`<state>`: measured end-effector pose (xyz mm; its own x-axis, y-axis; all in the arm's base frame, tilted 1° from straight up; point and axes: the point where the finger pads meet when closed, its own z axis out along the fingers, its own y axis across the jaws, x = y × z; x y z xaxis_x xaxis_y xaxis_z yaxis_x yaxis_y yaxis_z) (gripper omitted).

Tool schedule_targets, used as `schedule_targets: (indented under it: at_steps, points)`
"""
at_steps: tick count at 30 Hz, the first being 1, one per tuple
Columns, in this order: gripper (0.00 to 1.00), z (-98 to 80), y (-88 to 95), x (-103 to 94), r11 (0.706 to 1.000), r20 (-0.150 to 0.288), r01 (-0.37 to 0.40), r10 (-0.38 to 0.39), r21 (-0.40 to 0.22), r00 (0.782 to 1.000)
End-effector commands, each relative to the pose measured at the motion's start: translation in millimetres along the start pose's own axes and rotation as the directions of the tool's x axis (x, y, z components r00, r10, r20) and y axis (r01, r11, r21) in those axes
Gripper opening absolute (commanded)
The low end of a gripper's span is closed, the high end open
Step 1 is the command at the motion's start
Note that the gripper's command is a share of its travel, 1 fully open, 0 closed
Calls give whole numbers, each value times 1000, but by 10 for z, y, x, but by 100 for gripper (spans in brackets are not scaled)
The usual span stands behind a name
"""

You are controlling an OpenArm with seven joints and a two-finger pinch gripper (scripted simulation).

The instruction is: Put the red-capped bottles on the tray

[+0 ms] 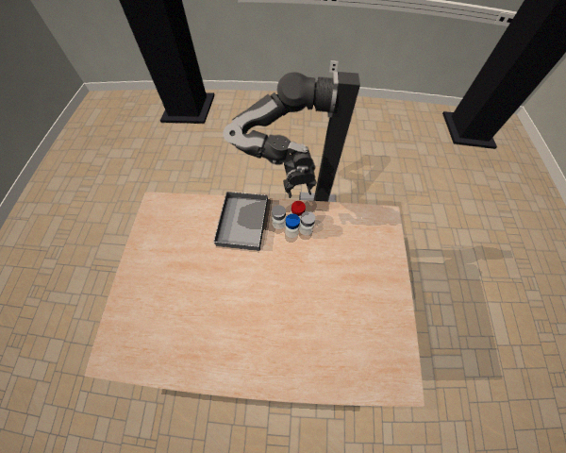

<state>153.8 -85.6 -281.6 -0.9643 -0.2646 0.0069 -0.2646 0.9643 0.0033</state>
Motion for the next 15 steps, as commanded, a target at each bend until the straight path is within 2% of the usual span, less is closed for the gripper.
schedule_targets:
  at_steps: [1, 9, 15]
  points:
    - [42, 69, 3, -4, 1000, 2, 3, -3, -2, 1000]
    - [42, 458, -10, -9, 1000, 4, 6, -6, 6, 1000]
    - [42, 458, -10, -9, 1000, 4, 6, -6, 6, 1000]
